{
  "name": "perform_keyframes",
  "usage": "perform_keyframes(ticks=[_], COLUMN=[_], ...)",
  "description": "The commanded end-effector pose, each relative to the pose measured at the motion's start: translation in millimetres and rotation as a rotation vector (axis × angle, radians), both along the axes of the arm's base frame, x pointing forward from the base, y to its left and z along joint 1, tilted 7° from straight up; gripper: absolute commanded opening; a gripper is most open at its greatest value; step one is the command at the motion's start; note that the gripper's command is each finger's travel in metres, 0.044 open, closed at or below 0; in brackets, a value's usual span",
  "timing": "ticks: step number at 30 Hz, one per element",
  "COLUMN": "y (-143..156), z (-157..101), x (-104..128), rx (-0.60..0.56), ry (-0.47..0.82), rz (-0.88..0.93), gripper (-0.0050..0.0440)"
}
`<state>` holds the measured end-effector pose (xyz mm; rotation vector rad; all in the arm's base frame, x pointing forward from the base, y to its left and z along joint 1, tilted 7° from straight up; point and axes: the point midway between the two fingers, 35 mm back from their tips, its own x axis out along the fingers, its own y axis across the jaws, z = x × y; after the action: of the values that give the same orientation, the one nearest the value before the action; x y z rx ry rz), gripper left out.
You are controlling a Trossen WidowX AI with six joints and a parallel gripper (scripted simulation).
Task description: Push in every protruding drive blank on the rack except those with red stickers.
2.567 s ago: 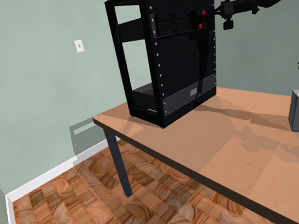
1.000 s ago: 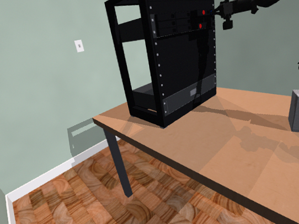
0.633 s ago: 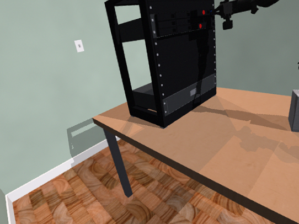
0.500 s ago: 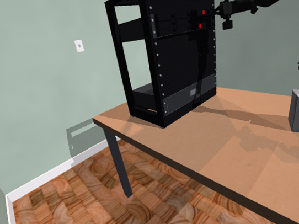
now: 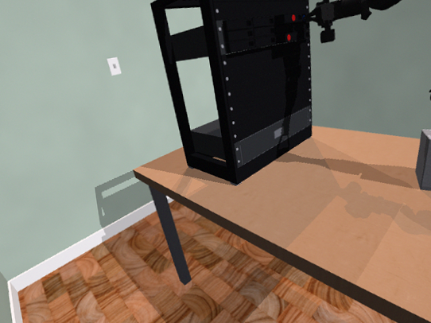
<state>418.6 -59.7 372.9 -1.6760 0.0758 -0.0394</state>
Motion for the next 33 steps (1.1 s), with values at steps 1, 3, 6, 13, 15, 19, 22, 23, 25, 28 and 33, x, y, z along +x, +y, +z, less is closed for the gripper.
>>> perform_keyframes(ticks=[1, 3, 6, 13, 15, 19, 22, 23, 25, 28, 33], y=[0.8, 0.8, 0.8, 0.8, 0.8, 0.8, 0.8, 0.7, 0.7, 0.6, 0.6], z=[22.5, 22.5, 22.5, 22.5, 22.5, 22.5, 22.7, 23.1, 24.2, 25.3, 25.3], x=[-2.4, -2.4, -2.4, -2.4, -2.4, -2.3, -2.1, -1.8, -0.6, 0.5, 0.5], rx=[-0.009, -0.009, -0.009, -0.009, -0.009, -0.009, -0.009, -0.009, -0.009, -0.009, -0.009], ry=[-0.055, -0.055, -0.055, -0.055, -0.055, -0.055, -0.055, -0.055, -0.055, -0.055, -0.055], rz=[-0.002, -0.002, -0.002, -0.002, -0.002, -0.002, -0.002, -0.002, -0.002, -0.002, -0.002], gripper=[0.0000, 0.0000, 0.0000, 0.0000, 0.0000, 0.0000, 0.0000, 0.0000, 0.0000, 0.0000, 0.0000])
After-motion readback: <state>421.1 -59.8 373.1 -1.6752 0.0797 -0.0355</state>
